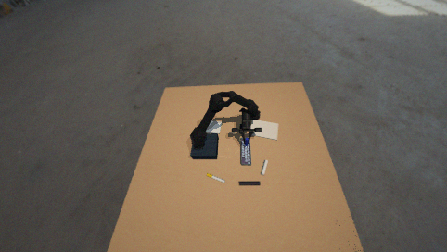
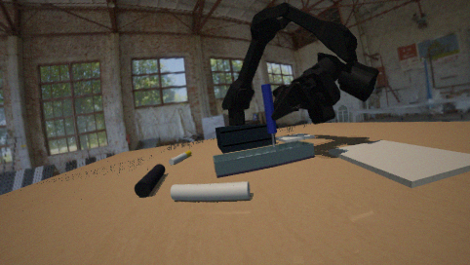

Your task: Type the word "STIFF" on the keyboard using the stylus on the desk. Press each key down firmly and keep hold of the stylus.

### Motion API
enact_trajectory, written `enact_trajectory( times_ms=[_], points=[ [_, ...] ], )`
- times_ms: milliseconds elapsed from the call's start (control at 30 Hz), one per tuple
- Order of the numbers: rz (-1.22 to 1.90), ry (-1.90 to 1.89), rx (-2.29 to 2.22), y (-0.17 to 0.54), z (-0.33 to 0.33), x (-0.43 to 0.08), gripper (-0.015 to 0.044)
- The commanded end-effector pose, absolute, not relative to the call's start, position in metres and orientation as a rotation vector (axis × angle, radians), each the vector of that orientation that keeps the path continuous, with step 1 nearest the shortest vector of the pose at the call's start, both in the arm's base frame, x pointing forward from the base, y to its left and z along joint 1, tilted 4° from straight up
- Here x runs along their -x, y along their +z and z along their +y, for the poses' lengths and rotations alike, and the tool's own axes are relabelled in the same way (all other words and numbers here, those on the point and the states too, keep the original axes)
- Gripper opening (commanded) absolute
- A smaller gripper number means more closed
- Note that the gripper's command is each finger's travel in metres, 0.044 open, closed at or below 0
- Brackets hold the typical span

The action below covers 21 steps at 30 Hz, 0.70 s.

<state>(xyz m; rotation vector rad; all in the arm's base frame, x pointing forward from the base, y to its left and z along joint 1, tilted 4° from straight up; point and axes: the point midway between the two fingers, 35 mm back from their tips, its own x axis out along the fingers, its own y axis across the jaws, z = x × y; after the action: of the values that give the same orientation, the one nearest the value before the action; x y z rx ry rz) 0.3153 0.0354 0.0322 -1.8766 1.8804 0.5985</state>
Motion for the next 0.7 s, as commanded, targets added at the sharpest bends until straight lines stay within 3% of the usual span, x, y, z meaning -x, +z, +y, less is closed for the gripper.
enact_trajectory(
  times_ms=[0,667],
  points=[
    [1.879,0.595,1.874,0.0319,0.0354,-0.3146,0.0081],
    [1.879,0.595,1.874,0.0238,0.036,-0.3145,0.0081]
  ],
)
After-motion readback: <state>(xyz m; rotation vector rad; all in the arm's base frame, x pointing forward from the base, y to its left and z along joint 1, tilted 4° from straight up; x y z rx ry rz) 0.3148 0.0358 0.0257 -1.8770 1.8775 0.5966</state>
